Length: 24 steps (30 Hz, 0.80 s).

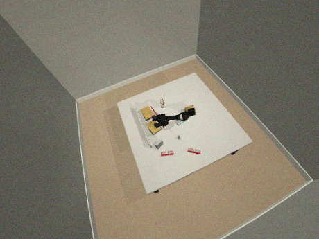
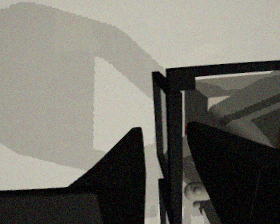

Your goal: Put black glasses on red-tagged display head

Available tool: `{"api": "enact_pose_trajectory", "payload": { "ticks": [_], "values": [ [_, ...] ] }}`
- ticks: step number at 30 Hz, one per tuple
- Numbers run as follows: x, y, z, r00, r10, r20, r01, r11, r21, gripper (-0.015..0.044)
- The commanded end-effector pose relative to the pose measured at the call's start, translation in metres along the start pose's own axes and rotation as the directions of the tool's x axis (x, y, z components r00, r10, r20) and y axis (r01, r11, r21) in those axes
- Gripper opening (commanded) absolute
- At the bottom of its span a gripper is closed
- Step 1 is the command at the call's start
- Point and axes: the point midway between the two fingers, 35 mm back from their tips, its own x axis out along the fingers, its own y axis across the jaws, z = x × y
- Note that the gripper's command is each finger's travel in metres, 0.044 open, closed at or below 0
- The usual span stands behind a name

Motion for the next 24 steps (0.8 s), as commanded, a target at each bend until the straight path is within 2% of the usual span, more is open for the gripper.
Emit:
{"api": "enact_pose_trajectory", "payload": {
  "ticks": [1, 3, 9, 24],
  "values": [
    [-0.017, -0.003, -0.002, 1.000, 0.025, -0.009, -0.025, 1.000, -0.004, 0.0107],
    [-0.027, -0.003, -0.001, 0.999, 0.045, -0.008, -0.045, 0.999, -0.003, 0.0107],
    [-0.029, -0.001, -0.001, 0.999, 0.048, -0.008, -0.048, 0.999, -0.002, 0.0107],
    [-0.047, 0.051, -0.002, 0.999, 0.050, -0.008, -0.050, 0.999, 0.000, 0.0107]
  ]
}}
